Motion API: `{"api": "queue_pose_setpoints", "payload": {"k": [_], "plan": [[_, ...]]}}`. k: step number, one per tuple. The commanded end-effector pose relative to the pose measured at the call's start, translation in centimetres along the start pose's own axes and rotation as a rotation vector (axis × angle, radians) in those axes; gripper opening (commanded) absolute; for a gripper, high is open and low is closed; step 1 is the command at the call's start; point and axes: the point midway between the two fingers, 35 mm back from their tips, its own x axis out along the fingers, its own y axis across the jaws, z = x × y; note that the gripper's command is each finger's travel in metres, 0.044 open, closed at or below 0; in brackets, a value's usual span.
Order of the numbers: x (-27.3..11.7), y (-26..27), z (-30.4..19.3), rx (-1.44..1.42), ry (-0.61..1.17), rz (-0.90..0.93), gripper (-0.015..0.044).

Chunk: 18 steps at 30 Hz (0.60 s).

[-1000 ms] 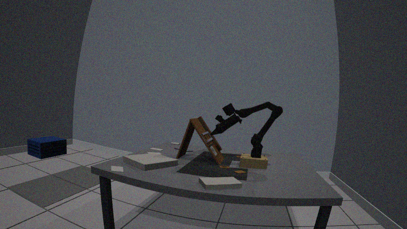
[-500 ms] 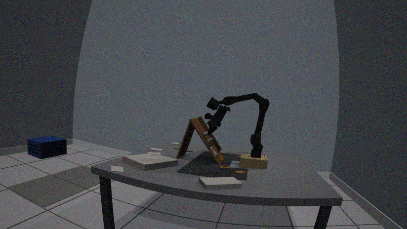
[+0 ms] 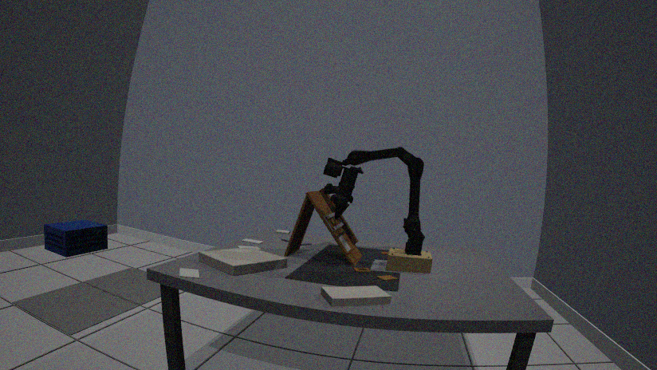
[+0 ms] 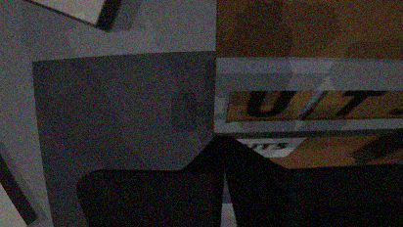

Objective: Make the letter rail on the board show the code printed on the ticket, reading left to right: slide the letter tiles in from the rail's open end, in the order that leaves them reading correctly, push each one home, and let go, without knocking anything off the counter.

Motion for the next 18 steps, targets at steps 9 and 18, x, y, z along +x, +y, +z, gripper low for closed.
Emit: {"api": "queue_pose_setpoints", "payload": {"k": [9, 18], "plan": [[0.57, 0.05, 0.33, 0.002, 0.007, 0.003, 0.0], [0.88, 0.11, 0.63, 0.002, 0.006, 0.003, 0.0]]}}
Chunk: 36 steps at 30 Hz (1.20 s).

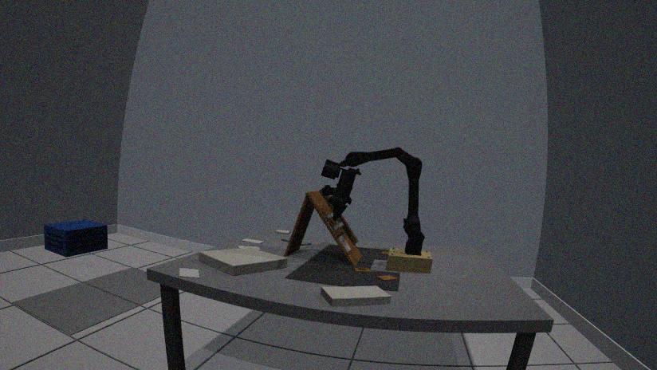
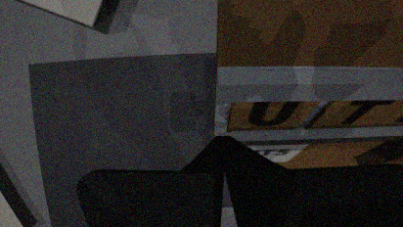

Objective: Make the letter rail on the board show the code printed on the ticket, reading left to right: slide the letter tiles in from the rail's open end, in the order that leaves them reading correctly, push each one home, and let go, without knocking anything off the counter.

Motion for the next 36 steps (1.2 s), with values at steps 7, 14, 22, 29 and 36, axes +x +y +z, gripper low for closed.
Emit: {"api": "queue_pose_setpoints", "payload": {"k": [7, 14, 22, 29, 36], "plan": [[0.4, 0.1, 0.4, -0.002, 0.0, 0.004, 0.0], [0.6, 0.1, 0.6, -0.002, 0.0, 0.004, 0.0], [0.9, 0.2, 0.9, -0.002, -0.001, 0.004, 0.0], [1.2, 0.2, 1.1, -0.002, -0.001, 0.004, 0.0], [1.5, 0.2, 1.3, -0.002, -0.001, 0.004, 0.0]]}}
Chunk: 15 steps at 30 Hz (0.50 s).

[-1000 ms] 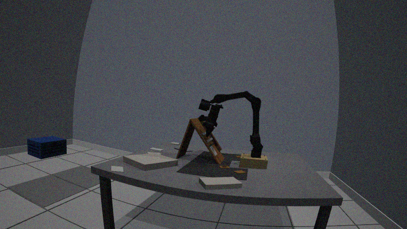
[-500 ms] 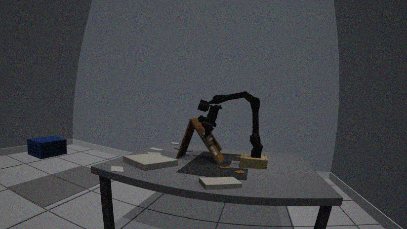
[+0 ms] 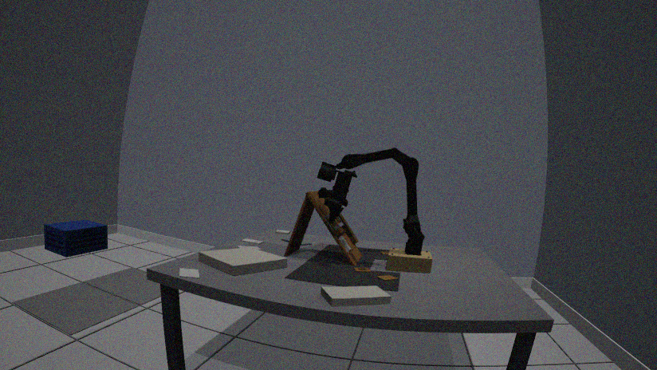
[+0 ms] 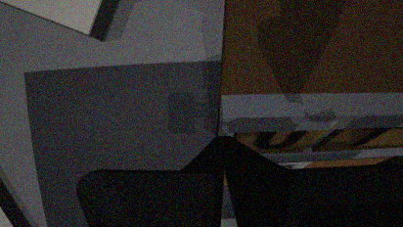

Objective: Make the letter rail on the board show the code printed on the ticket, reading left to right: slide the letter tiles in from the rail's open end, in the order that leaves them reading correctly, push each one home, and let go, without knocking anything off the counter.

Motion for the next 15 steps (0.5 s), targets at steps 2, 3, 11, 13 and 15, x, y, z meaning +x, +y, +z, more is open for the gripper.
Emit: {"api": "queue_pose_setpoints", "payload": {"k": [2, 3, 11, 13, 15], "plan": [[0.22, 0.08, 0.2, -0.004, 0.0, 0.004, 0.0], [0.25, 0.09, 0.22, -0.004, 0.0, 0.004, 0.0], [0.1, -0.18, 0.1, -0.004, 0.0, 0.004, 0.0], [0.07, -0.29, 0.07, -0.004, 0.0, 0.004, 0.0], [0.07, -0.36, 0.07, -0.005, 0.0, 0.004, 0.0]]}}
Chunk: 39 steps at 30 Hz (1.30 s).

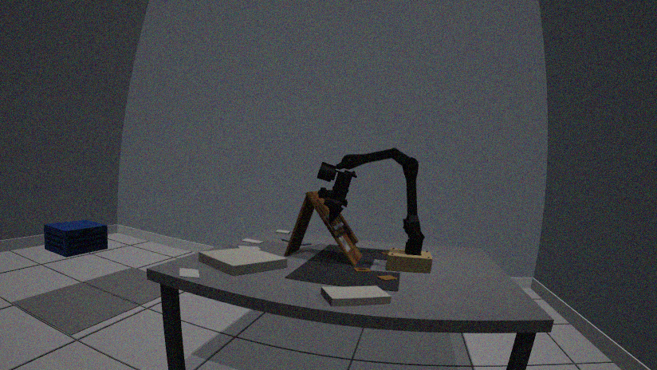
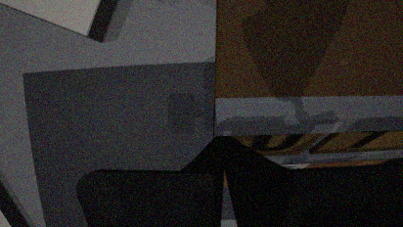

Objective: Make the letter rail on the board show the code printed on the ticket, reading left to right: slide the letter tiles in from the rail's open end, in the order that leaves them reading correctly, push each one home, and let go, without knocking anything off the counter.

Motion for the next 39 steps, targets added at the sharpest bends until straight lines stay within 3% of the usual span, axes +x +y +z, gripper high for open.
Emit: {"api": "queue_pose_setpoints", "payload": {"k": [1, 39], "plan": [[0.0, -0.1, -0.1, -0.004, 0.001, 0.004, 0.0], [-0.2, -1.1, -0.2, -0.005, 0.001, 0.003, 0.0]]}}
